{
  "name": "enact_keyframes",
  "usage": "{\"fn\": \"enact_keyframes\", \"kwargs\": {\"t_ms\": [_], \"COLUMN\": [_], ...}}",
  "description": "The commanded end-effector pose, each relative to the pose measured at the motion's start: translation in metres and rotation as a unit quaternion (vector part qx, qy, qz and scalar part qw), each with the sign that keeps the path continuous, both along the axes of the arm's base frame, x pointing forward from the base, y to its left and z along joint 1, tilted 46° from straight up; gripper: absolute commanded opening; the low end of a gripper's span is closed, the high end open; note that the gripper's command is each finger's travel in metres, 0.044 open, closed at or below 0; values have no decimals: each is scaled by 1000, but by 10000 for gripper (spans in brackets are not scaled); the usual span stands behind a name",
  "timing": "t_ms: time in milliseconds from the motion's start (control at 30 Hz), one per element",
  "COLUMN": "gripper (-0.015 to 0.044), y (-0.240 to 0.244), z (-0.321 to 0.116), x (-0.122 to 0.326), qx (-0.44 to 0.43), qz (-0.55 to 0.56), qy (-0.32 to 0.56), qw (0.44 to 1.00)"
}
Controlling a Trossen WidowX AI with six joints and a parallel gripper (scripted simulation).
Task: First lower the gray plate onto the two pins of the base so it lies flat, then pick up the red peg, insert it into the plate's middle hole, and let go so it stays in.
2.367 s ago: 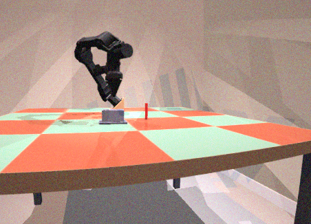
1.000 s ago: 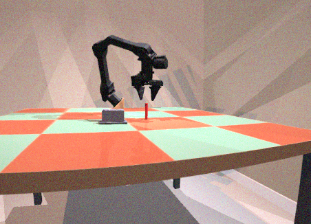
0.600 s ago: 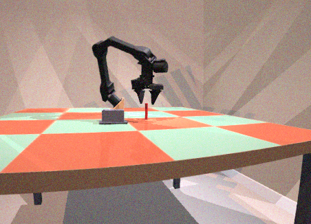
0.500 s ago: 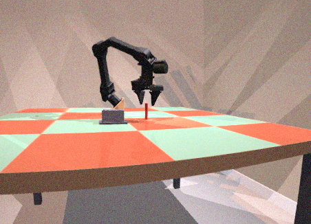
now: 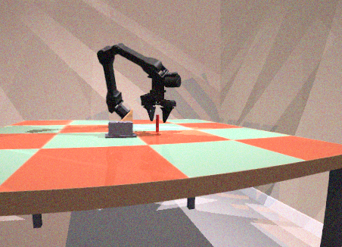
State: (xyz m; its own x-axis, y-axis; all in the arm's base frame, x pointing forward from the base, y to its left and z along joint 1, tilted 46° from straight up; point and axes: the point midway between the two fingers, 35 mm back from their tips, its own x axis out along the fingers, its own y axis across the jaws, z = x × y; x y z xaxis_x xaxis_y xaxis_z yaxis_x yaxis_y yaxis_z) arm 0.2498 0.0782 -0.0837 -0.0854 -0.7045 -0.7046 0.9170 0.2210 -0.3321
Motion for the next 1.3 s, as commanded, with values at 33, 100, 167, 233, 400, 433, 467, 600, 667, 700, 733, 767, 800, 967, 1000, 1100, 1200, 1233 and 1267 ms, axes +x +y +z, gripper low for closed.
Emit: {"fn": "enact_keyframes", "kwargs": {"t_ms": [33,100,167,233,400,433,467,600,667,700,733,767,800,967,1000,1100,1200,1233,1267], "gripper": [440,387,335,282,151,125,99,33,20,13,6,0,0,0,0,0,0,0,0], "y": [-5,-5,-5,-5,-5,-5,-5,-5,-5,-5,-5,-5,-5,-1,1,8,15,17,19], "z": [-4,-4,-4,-4,-4,-4,-4,-4,-4,-4,-4,-4,-4,-1,1,7,13,15,17], "x": [-2,-2,-2,-2,-2,-2,-2,-2,-2,-2,-2,-2,-2,0,0,2,4,5,5], "qx": [-3,-3,-3,-3,-3,-3,-3,-3,-3,-3,-3,-3,-3,-2,-2,-2,-1,-1,-1], "qz": [2,2,2,2,2,2,2,2,2,2,2,2,2,2,2,2,2,3,3], "qy": [1,1,1,1,1,1,1,1,1,1,1,1,1,1,1,1,1,1,1], "qw": [1000,1000,1000,1000,1000,1000,1000,1000,1000,1000,1000,1000,1000,1000,1000,1000,1000,1000,1000]}}
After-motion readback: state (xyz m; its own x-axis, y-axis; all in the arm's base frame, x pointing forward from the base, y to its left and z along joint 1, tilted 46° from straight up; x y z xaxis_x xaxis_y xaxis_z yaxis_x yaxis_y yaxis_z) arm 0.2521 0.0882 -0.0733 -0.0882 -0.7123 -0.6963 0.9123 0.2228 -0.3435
